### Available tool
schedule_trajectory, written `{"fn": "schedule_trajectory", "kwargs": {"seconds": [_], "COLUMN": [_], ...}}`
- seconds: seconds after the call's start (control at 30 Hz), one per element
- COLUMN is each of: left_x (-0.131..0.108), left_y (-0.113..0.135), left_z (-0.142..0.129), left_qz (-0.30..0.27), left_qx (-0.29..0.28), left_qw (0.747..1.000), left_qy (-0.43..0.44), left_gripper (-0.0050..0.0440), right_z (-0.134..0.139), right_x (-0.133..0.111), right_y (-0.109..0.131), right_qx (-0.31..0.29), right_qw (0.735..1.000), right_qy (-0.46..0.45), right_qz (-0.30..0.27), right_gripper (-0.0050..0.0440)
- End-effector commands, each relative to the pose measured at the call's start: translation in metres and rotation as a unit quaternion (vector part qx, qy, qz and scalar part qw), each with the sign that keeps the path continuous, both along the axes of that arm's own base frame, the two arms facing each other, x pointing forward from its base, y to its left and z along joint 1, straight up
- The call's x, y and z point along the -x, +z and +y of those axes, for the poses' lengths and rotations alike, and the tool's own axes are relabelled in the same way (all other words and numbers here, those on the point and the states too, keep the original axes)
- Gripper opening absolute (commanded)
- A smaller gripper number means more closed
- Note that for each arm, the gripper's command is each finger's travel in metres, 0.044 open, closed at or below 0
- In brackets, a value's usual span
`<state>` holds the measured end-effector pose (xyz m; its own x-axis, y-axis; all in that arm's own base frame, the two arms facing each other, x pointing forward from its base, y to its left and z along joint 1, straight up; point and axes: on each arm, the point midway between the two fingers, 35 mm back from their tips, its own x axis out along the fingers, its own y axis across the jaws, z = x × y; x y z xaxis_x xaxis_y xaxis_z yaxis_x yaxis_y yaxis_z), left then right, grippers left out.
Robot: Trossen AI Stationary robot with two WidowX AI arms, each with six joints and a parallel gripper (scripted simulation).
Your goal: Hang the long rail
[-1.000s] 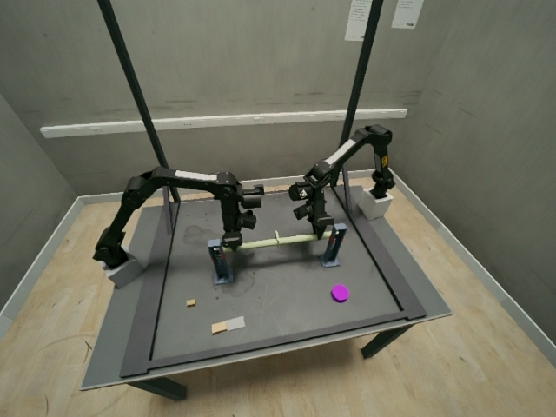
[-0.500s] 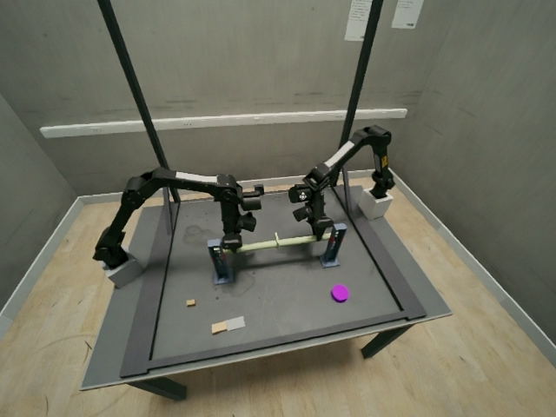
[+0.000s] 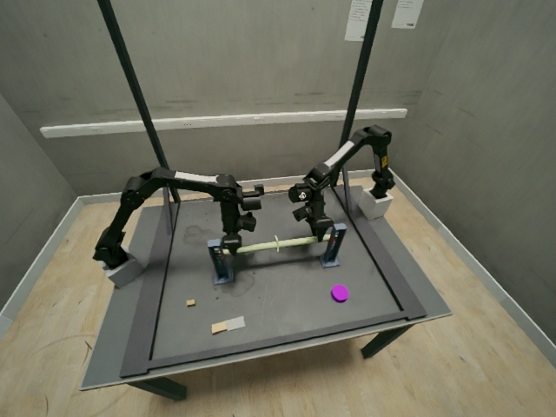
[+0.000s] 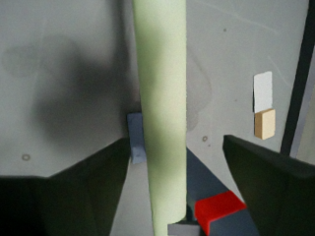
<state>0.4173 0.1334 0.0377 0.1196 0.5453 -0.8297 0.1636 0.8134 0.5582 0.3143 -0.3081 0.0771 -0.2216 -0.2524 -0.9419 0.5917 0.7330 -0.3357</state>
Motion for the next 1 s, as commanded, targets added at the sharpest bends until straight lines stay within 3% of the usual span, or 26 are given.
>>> {"fn": "schedule_trajectory", "kwargs": {"seconds": [0.0,0.17,0.33,0.4,0.57,0.67,0.97], "left_x": [-0.003,-0.003,-0.003,-0.006,-0.005,-0.004,0.002], "left_y": [0.008,0.008,0.009,0.024,0.031,0.034,0.067], "left_z": [0.001,0.001,-0.001,-0.004,-0.009,-0.011,-0.031], "left_qz": [-0.010,-0.010,-0.007,-0.023,-0.023,-0.023,-0.026], "left_qx": [-0.003,-0.003,-0.004,-0.005,-0.005,-0.004,-0.001], "left_qw": [1.000,1.000,1.000,1.000,1.000,1.000,1.000], "left_qy": [-0.002,-0.002,-0.005,-0.002,-0.002,-0.002,0.001], "left_gripper": [0.0336,0.0440,0.0440,0.0440,0.0440,0.0426,0.0440], "right_z": [-0.001,0.000,0.000,0.002,0.003,0.005,0.015], "right_x": [-0.001,-0.002,-0.005,-0.006,-0.007,-0.009,-0.016], "right_y": [0.017,0.017,0.023,0.028,0.033,0.040,0.069], "right_qx": [0.014,0.014,0.019,0.018,0.018,0.018,0.012], "right_qw": [1.000,1.000,1.000,1.000,1.000,1.000,1.000], "right_qy": [-0.001,-0.001,-0.002,-0.002,-0.002,-0.002,-0.002], "right_qz": [-0.016,-0.016,-0.019,-0.020,-0.020,-0.020,-0.013], "right_gripper": [0.0336,0.0440,0.0440,0.0440,0.0440,0.0420,0.0420]}}
